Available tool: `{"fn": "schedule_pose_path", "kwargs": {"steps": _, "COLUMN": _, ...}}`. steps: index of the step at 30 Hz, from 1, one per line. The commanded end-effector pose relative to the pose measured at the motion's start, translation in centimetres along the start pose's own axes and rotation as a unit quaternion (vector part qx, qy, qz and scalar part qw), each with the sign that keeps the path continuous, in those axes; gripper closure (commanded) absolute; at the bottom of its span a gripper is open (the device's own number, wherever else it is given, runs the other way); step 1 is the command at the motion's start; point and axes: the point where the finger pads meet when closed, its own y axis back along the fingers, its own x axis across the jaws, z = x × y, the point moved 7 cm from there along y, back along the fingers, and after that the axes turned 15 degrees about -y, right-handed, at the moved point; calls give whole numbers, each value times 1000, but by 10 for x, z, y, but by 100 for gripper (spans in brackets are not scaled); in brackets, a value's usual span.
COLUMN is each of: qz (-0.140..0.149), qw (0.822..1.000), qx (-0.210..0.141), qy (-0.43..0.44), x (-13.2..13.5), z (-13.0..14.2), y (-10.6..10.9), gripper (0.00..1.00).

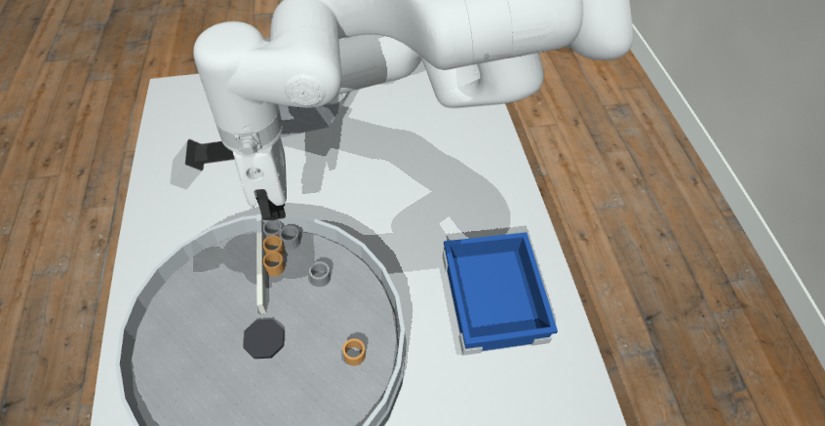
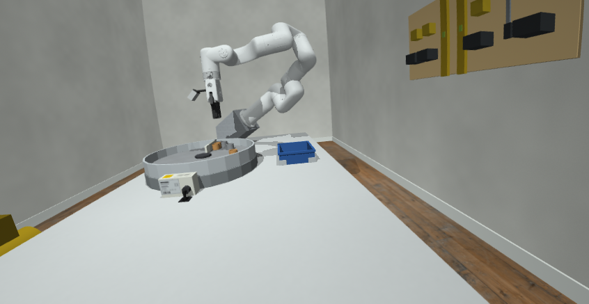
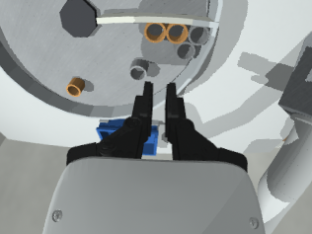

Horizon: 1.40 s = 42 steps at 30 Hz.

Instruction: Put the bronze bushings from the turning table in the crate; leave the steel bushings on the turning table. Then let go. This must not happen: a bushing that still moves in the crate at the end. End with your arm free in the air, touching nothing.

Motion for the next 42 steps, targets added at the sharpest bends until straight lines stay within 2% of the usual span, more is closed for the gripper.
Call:
{"fn": "schedule_pose_path", "kwargs": {"steps": 1, "qz": -2, "qw": 1000, "qx": 2, "qy": 0, "x": 0, "z": -1, "y": 2, "gripper": 87}}
{"fn": "schedule_pose_path", "kwargs": {"steps": 42, "qz": -2, "qw": 1000, "qx": 2, "qy": 0, "x": 0, "z": -1, "y": 2, "gripper": 87}}
